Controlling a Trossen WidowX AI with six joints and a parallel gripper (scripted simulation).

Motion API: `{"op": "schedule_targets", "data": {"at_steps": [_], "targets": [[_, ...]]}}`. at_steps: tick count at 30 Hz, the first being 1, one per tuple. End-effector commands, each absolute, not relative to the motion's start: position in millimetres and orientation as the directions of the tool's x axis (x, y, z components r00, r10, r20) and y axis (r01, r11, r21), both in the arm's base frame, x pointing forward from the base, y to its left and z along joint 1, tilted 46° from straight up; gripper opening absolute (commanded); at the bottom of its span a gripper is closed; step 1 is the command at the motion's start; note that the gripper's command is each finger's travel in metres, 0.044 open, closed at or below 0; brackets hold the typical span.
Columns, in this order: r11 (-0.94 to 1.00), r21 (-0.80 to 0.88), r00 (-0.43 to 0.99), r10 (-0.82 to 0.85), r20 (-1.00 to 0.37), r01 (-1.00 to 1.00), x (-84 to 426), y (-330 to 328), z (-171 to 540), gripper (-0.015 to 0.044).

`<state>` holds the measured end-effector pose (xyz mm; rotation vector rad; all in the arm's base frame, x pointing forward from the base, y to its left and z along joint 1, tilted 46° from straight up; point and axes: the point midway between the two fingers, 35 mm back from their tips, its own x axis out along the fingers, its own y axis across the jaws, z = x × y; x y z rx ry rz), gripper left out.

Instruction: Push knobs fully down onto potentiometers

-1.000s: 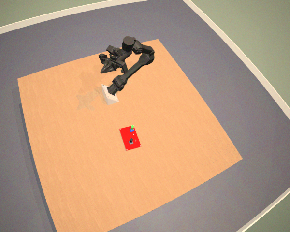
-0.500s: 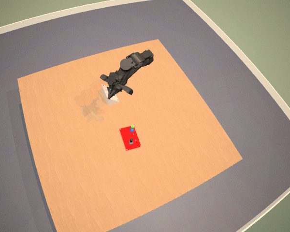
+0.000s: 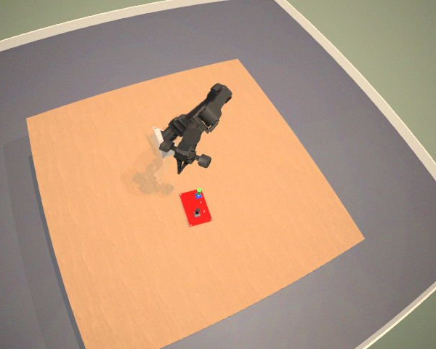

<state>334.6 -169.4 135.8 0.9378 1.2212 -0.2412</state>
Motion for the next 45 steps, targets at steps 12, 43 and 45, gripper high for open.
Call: {"op": "schedule_targets", "data": {"at_steps": [12, 43, 45], "targets": [[0.686, 0.585, 0.090, 0.613, -0.785, 0.432, 343, -64, 105, 0.0000], [0.672, 0.648, -0.076, 0.713, -0.697, 0.359, 335, 8, 77, 0.0000], [0.672, 0.648, -0.076, 0.713, -0.697, 0.359, 335, 8, 77, 0.0000]]}}
